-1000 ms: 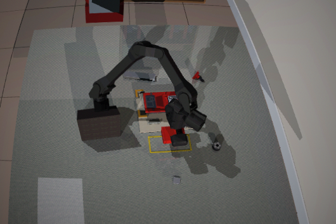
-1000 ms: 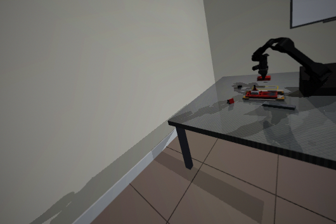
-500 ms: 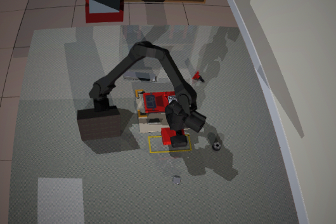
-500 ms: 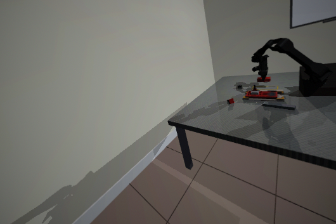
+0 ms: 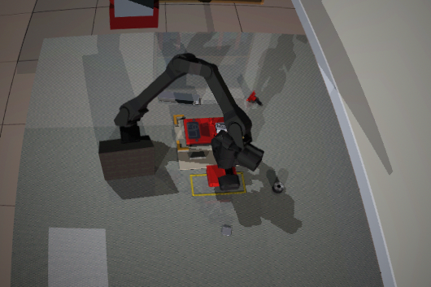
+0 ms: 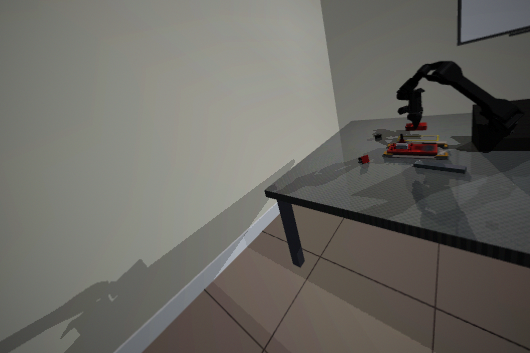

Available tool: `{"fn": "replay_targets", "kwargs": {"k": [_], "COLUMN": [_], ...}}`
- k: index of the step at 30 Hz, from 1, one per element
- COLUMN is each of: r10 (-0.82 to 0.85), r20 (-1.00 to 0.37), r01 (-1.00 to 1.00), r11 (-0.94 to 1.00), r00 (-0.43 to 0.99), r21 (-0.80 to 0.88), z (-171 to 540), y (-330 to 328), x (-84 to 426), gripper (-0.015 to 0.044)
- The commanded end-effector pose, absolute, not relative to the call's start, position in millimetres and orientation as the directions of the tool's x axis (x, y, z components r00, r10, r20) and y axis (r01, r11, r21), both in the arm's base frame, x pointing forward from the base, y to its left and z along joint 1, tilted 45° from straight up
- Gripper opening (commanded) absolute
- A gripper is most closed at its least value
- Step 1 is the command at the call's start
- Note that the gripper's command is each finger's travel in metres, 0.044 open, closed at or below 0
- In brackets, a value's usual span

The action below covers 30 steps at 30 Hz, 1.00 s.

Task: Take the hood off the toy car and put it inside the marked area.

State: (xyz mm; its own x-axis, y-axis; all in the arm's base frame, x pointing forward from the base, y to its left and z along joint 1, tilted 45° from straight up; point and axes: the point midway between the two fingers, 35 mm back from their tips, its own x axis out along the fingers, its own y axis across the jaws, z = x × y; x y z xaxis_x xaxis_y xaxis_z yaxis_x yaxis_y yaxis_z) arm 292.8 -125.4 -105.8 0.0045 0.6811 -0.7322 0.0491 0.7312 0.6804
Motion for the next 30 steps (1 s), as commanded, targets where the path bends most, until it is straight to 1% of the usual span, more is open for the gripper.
{"fn": "replay_targets", "kwargs": {"k": [1,30], "r10": [0.687,0.687], "r20": [-0.727,-0.726], "r01": [0.055,0.055], "r11": [0.726,0.725], "r00": [0.004,0.004], "r21": [0.686,0.687], "z": [-109.0,-122.6], "y": [-121.3,-107.3], "x": [292.1,291.2], "gripper": [0.0000,0.0000]}}
